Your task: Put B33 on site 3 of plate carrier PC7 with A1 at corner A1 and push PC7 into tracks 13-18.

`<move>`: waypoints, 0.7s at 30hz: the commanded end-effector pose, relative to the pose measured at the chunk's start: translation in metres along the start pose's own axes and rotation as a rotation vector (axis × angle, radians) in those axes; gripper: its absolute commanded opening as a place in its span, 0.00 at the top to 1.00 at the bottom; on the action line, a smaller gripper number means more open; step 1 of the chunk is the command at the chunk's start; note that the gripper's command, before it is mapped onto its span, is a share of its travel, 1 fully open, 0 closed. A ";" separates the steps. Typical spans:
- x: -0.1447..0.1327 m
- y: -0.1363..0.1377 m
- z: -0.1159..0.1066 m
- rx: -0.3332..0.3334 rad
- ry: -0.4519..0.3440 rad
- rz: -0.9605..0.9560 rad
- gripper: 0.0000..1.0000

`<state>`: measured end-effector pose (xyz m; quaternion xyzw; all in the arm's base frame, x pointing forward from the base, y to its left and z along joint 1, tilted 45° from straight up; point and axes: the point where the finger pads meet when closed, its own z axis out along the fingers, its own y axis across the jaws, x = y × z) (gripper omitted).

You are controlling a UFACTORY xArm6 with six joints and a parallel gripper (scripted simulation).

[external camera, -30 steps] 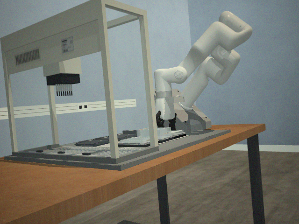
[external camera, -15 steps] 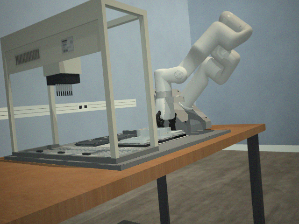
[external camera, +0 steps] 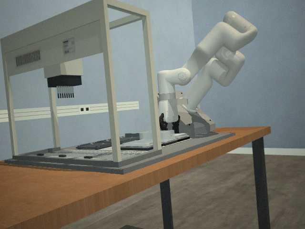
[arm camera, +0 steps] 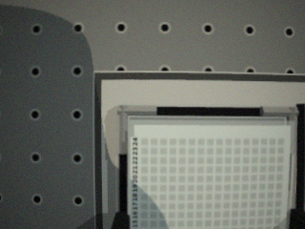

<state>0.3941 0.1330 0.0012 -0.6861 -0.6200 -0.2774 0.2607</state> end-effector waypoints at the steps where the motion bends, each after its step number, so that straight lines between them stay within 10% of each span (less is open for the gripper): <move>1: 0.000 0.001 -0.001 -0.003 0.000 -0.001 1.00; 21: 0.000 0.001 -0.005 -0.003 0.000 -0.001 1.00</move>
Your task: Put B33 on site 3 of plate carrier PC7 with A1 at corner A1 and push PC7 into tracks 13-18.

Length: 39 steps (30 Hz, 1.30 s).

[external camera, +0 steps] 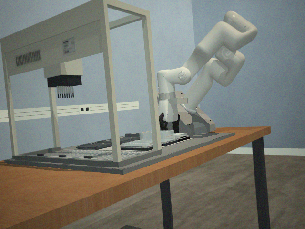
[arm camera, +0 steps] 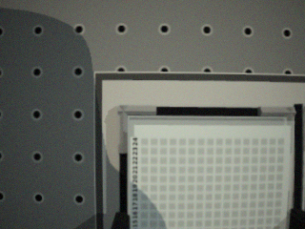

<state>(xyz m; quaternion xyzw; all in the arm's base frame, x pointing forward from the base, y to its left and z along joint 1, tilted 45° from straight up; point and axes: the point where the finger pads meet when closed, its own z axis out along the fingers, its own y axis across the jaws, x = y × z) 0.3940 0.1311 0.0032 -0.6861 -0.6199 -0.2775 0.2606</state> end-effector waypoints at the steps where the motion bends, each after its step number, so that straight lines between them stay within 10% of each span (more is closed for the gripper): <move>1: 0.000 0.001 -0.003 -0.003 0.000 -0.001 1.00; 39: 0.000 0.001 -0.027 -0.003 0.000 -0.001 1.00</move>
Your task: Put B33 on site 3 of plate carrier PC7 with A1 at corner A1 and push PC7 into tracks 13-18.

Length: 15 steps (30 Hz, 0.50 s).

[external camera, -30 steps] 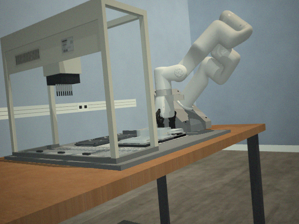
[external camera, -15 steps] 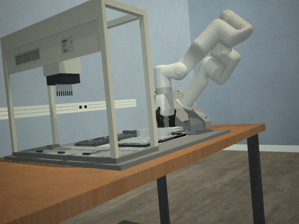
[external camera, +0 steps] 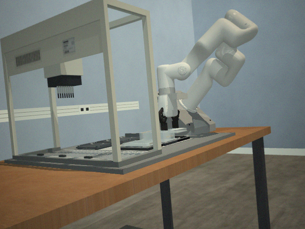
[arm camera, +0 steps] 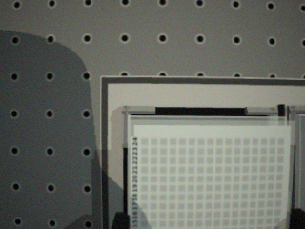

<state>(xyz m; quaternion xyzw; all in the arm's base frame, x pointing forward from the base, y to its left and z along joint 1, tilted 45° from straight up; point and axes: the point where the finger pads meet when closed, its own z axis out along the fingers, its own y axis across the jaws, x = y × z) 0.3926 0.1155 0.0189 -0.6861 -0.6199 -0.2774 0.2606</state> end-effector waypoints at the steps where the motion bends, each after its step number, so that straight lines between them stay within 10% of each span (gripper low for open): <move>1: 0.000 0.001 -0.006 -0.003 0.000 -0.001 1.00; 15: 0.000 0.001 -0.026 -0.003 0.000 -0.001 1.00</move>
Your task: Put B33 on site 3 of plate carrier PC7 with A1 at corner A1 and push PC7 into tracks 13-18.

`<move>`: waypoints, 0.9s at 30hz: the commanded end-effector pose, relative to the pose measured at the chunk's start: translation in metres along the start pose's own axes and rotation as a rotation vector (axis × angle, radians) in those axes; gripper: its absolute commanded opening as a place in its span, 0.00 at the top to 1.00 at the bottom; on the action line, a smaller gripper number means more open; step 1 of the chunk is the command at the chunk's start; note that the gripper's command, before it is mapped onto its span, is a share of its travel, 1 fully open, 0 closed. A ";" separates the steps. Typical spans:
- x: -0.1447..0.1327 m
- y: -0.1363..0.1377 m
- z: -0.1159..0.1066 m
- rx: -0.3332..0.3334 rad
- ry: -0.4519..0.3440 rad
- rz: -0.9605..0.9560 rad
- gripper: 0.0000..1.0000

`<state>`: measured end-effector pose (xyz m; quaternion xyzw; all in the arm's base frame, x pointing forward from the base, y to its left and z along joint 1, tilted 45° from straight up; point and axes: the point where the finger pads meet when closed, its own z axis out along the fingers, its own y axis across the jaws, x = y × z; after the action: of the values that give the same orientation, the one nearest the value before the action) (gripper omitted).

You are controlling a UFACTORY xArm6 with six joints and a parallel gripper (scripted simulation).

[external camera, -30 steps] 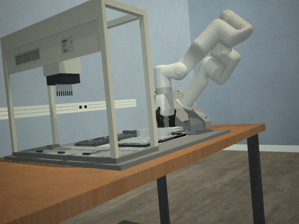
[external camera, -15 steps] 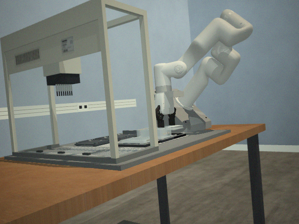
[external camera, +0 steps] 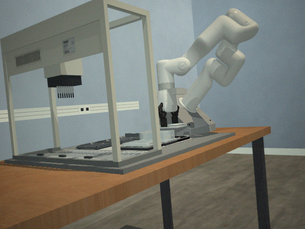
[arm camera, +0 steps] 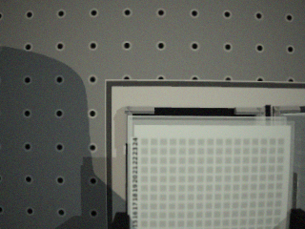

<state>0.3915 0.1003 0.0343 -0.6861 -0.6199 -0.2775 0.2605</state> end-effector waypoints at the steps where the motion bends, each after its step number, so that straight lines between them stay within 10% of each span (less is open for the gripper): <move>1: 0.000 0.001 -0.006 -0.003 0.000 -0.001 1.00; 27: 0.000 0.001 -0.043 -0.003 -0.001 -0.001 1.00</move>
<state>0.3891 0.0730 0.0619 -0.6861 -0.6200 -0.2774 0.2607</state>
